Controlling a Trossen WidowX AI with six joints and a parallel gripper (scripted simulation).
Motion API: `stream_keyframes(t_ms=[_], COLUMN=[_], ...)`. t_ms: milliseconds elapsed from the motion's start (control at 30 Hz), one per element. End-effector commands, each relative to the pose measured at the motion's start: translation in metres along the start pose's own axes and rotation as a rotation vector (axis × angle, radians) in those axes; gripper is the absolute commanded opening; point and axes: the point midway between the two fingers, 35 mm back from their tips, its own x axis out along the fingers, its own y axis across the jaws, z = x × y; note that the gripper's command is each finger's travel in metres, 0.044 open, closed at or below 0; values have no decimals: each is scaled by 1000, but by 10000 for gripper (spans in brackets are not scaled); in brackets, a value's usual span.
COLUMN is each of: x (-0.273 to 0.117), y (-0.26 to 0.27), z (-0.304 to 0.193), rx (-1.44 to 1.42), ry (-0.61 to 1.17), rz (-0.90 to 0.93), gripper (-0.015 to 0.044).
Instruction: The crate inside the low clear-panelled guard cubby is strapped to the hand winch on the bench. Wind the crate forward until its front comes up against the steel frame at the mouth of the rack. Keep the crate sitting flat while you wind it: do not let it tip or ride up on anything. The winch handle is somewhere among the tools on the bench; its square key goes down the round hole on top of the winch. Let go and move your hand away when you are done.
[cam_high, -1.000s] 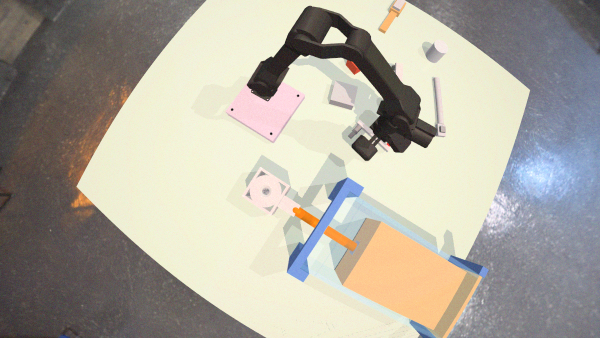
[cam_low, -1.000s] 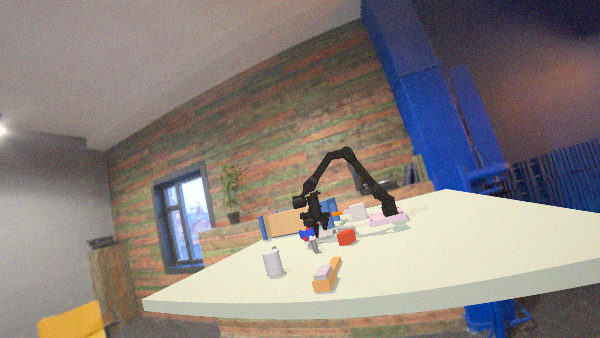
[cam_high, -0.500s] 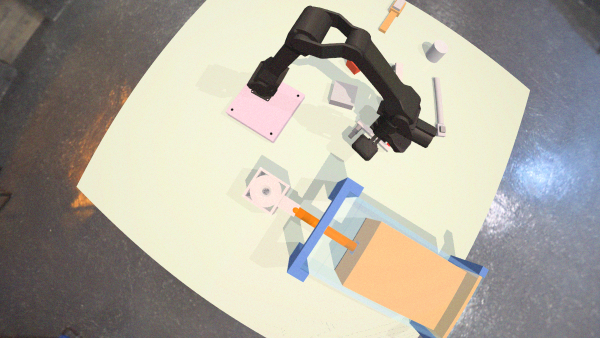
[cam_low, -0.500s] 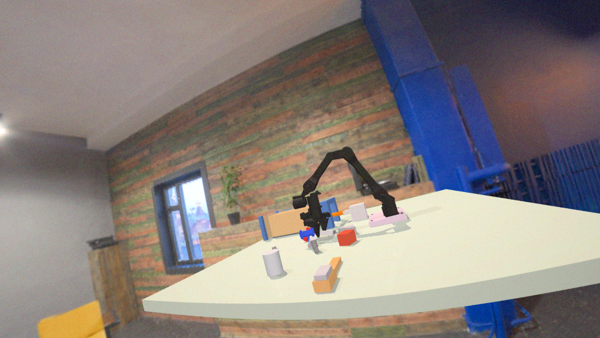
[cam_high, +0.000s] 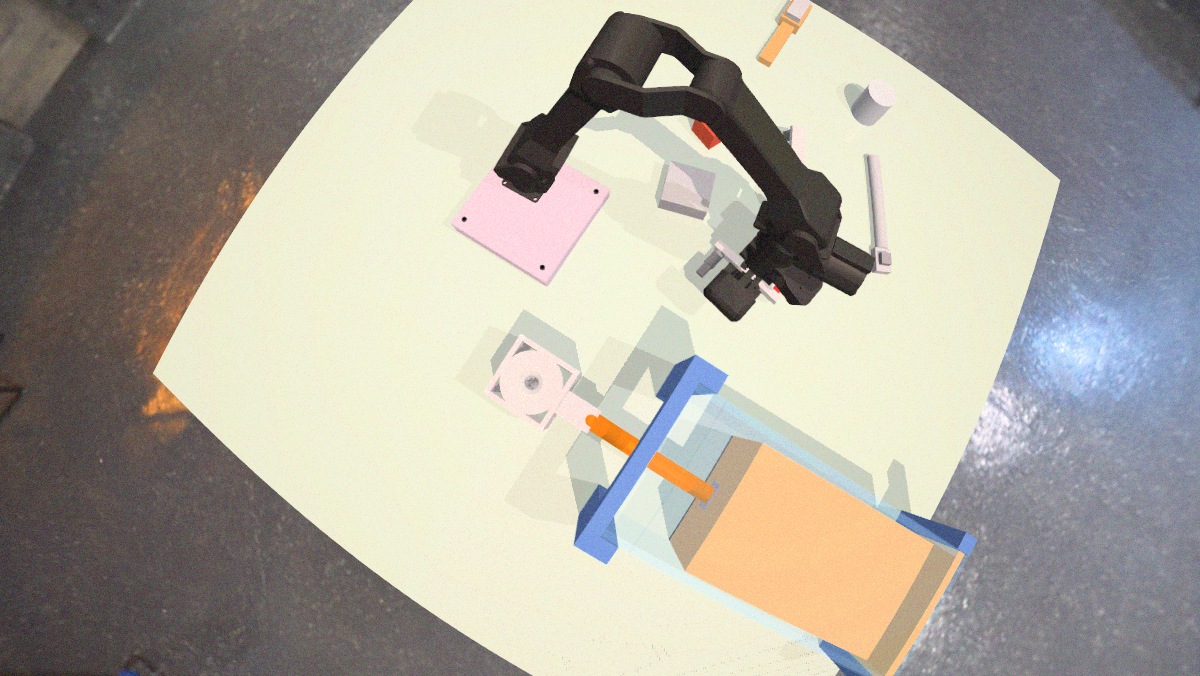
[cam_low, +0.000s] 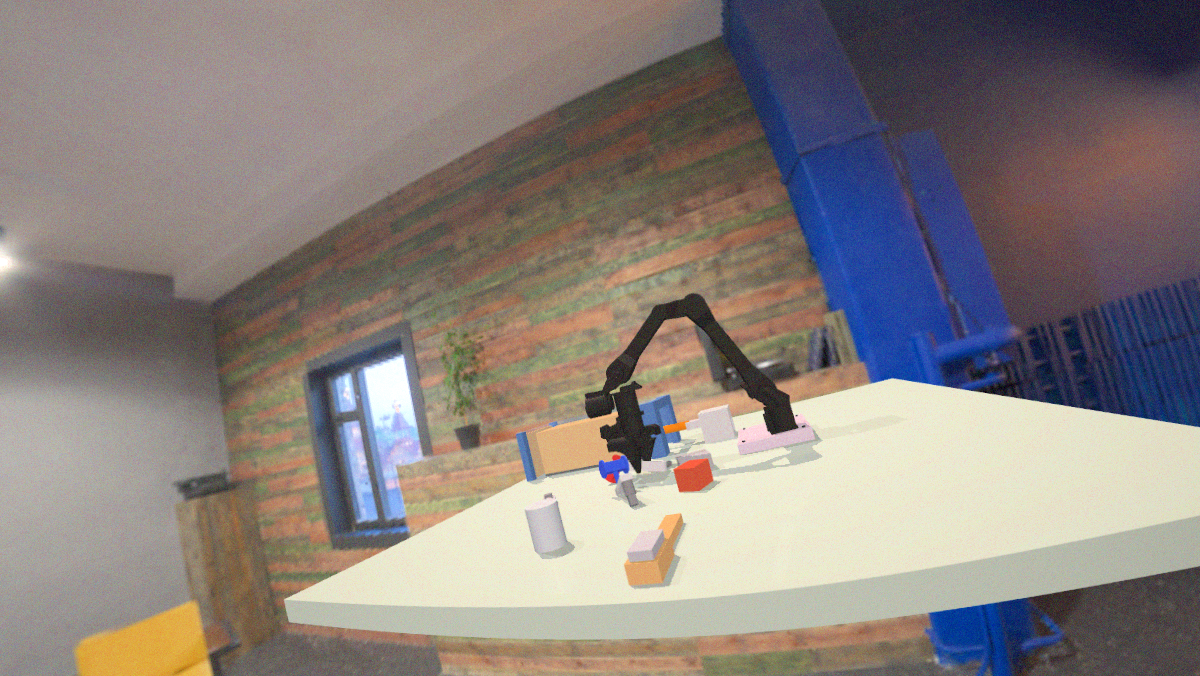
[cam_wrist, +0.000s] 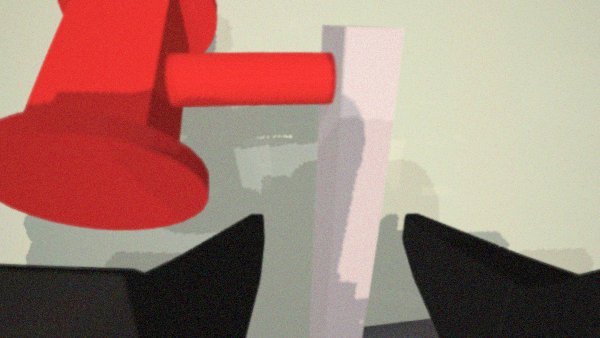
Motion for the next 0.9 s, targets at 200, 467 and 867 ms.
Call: stream_keyframes(t_ms=[200, 467, 867], x=[-1, -1, -1], y=[0, 0, 0], z=[0, 0, 0], rx=[0, 0, 0], ry=[-1, -1, -1], rz=[0, 0, 0], gripper=[167, 113, 33])
